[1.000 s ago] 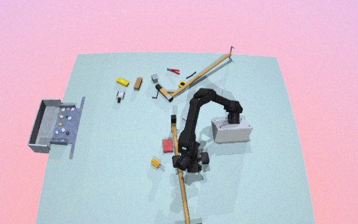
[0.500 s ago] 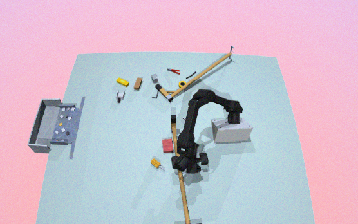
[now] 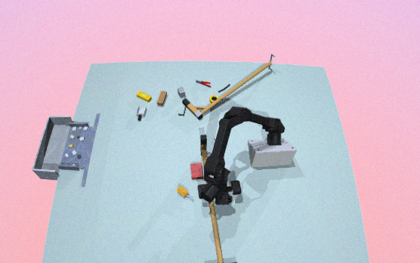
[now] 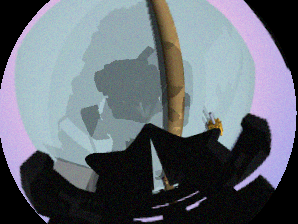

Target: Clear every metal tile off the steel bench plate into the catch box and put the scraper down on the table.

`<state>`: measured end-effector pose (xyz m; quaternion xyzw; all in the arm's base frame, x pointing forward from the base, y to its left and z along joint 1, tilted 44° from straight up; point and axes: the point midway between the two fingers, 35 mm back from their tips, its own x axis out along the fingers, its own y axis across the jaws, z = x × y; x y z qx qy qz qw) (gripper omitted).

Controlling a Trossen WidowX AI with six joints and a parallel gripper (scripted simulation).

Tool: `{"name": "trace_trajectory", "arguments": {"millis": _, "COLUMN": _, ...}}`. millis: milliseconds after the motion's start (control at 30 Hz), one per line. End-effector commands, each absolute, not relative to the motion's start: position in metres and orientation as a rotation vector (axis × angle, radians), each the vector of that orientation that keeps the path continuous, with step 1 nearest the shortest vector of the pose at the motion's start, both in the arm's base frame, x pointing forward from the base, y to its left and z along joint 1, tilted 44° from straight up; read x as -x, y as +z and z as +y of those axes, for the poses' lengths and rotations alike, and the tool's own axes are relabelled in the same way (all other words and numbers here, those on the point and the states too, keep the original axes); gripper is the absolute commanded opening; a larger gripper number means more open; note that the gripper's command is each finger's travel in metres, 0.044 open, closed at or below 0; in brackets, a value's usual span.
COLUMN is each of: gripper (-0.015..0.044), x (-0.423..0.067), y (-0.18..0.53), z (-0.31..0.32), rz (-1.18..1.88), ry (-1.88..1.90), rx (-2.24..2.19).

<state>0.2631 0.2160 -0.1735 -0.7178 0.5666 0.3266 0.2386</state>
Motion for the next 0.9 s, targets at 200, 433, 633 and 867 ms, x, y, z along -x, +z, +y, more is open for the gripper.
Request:
{"name": "trace_trajectory", "arguments": {"millis": 200, "gripper": 0.0, "x": -0.275, "y": -0.174, "z": 0.222, "rz": 1.544, "ry": 0.895, "rx": 1.971}}
{"name": "trace_trajectory", "arguments": {"millis": 433, "gripper": 0.0, "x": -0.282, "y": -0.174, "z": 0.224, "rz": 1.544, "ry": 0.894, "rx": 1.971}}
{"name": "trace_trajectory", "arguments": {"millis": 633, "gripper": 0.0, "x": -0.287, "y": -0.174, "z": 0.226, "rz": 1.543, "ry": 0.894, "rx": 1.971}}
{"name": "trace_trajectory", "arguments": {"millis": 867, "gripper": 0.0, "x": -0.294, "y": -0.174, "z": 0.228, "rz": 1.543, "ry": 0.894, "rx": 1.971}}
